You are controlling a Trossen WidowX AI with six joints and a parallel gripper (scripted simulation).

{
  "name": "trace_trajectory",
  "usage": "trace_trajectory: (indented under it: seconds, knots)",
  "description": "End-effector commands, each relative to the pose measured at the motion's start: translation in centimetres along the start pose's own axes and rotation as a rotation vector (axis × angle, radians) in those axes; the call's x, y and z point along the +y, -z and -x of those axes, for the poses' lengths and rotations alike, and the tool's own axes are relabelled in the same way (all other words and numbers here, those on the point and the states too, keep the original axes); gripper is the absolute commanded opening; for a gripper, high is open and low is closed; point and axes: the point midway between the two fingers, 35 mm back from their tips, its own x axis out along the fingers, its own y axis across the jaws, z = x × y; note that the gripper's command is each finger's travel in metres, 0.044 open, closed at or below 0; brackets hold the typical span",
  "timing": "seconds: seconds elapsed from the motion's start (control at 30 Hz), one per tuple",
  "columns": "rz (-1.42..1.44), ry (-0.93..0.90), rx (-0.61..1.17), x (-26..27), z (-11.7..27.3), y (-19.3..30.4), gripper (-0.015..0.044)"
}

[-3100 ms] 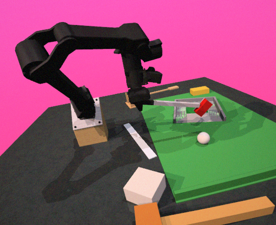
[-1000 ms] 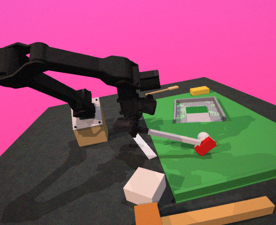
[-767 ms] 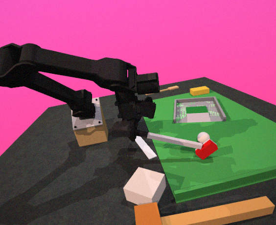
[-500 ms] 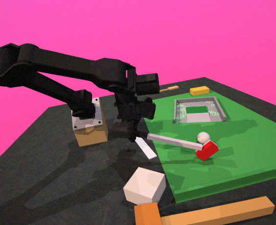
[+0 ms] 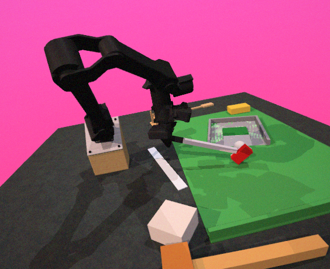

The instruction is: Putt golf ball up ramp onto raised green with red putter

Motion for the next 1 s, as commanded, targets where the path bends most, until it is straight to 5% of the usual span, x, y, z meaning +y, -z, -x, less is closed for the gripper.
trace_trajectory:
  seconds: [0.0,0.43,0.97]
  knots:
    - [-0.017,0.005,-0.006,0.7,0.2,0.0,0.0000]
    - [-0.016,0.004,-0.005,0.7,5.9,0.0,0.0000]
    - [-0.013,0.001,-0.005,0.8,5.0,0.0,0.0000]
